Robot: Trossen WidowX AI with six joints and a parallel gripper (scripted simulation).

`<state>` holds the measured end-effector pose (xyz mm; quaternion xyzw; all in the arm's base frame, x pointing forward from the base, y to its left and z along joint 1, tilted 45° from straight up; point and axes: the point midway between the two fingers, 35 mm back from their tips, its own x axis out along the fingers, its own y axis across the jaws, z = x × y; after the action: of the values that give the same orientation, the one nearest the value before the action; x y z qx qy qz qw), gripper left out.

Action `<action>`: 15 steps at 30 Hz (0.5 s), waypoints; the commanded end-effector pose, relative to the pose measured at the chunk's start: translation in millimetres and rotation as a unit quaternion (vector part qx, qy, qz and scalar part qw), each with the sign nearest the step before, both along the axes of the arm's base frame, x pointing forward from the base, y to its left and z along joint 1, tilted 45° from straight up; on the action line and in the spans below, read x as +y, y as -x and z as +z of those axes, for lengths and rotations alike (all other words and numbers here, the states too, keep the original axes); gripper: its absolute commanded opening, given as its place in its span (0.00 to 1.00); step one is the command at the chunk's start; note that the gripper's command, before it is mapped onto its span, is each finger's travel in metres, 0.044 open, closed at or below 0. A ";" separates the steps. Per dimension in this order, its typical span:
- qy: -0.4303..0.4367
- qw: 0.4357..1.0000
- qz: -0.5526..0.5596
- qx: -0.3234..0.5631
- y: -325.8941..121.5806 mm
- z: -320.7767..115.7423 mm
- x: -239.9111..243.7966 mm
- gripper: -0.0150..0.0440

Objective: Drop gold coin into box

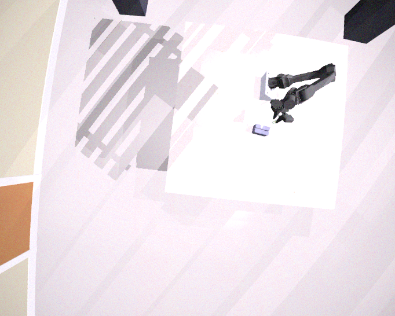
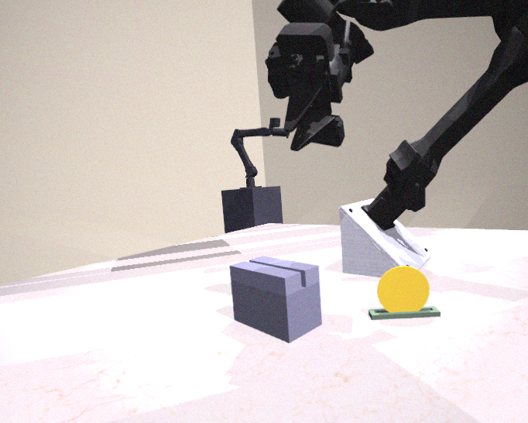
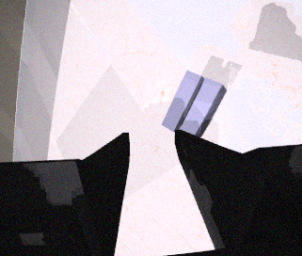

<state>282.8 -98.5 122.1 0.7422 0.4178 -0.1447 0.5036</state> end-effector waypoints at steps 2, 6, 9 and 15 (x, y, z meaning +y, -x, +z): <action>-0.001 0.973 0.211 0.089 20.3 -2.6 88.3 0.53; -0.004 0.934 0.332 0.134 46.1 2.8 129.9 0.53; -0.005 0.929 0.342 0.138 48.6 6.0 135.6 0.53; -0.005 0.929 0.342 0.138 48.5 4.6 137.0 0.53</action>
<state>235.6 37.1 126.9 0.5352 0.7078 -0.0622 0.4569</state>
